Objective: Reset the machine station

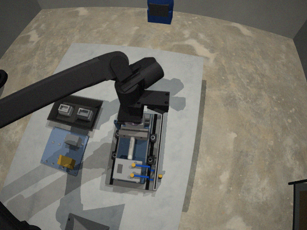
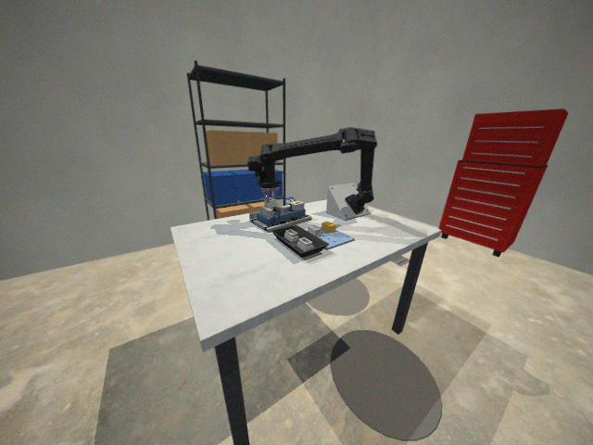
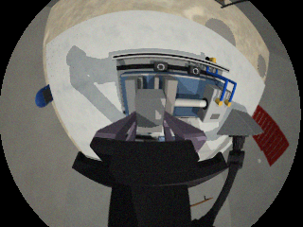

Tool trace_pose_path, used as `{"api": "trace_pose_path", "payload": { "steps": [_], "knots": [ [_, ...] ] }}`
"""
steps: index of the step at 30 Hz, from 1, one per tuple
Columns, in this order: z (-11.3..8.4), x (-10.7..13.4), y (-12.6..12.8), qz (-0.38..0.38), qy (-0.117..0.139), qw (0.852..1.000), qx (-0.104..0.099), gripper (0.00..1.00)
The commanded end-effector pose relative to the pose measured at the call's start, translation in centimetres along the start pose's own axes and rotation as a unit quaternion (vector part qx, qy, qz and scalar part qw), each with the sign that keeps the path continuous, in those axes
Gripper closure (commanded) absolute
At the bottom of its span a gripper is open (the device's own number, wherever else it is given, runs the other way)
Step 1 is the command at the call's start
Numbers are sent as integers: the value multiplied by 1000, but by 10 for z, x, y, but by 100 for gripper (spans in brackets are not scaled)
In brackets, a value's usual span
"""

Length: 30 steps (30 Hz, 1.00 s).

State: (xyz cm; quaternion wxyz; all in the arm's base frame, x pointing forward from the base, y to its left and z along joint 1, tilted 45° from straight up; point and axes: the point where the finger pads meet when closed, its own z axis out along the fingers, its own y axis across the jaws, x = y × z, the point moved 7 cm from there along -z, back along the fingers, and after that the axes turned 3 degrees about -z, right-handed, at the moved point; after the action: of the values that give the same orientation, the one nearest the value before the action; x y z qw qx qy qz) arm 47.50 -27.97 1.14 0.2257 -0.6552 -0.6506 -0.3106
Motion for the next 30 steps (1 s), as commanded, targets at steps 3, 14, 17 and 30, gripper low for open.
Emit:
{"api": "trace_pose_path", "payload": {
  "steps": [3,14,17,30],
  "knots": [
    [-6,-5,1,4,-4,1000,-11,100],
    [5,-1,7,-3,-4,1000,-5,100],
    [7,0,6,-2,-3,1000,-4,100],
    [7,0,6,-2,-5,1000,-7,100]
  ]
}}
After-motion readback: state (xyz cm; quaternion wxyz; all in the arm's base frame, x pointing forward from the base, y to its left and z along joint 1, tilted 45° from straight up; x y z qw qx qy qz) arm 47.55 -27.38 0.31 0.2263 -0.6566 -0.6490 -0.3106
